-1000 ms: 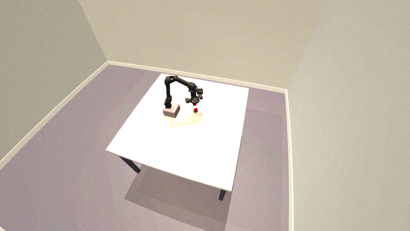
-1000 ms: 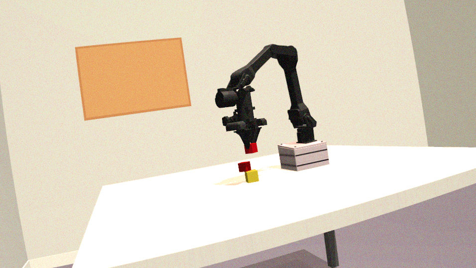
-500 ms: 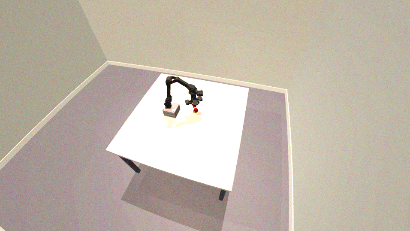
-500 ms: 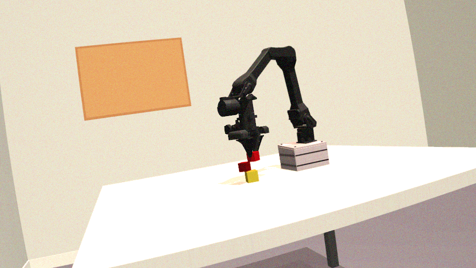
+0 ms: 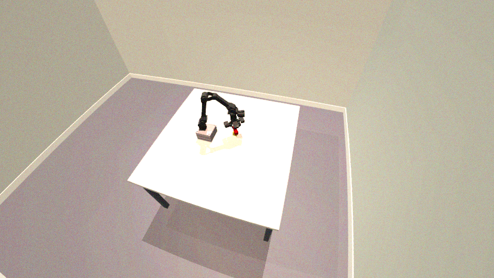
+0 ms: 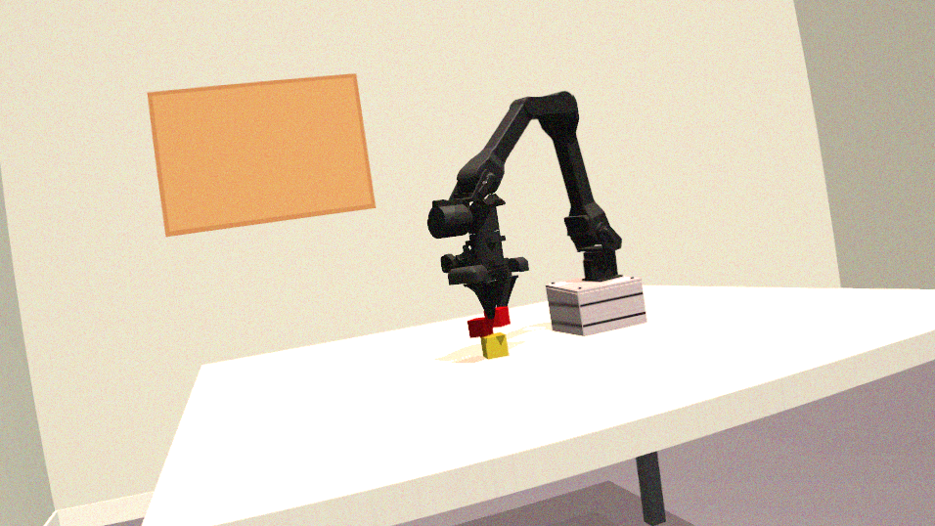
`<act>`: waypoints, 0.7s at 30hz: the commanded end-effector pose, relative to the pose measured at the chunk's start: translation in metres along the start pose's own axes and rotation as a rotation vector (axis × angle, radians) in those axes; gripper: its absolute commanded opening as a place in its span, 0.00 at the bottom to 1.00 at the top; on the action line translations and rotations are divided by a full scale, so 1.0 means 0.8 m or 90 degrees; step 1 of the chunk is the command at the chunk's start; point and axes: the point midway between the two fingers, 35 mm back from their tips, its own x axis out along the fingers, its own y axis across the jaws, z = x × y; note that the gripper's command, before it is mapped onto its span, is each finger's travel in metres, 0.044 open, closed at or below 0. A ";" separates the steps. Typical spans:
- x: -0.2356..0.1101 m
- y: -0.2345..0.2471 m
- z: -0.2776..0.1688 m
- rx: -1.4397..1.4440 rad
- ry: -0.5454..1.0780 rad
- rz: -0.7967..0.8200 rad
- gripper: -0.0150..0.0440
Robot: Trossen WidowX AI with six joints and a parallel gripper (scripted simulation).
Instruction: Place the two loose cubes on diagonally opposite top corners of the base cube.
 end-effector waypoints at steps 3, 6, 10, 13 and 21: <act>0.016 -0.004 -0.001 0.003 0.001 -0.007 0.43; 0.016 -0.004 -0.001 0.003 0.001 -0.007 0.43; 0.016 -0.004 -0.001 0.003 0.001 -0.007 0.43; 0.017 -0.004 -0.001 0.003 0.001 -0.007 0.43; 0.017 -0.004 -0.001 0.003 0.001 -0.007 0.43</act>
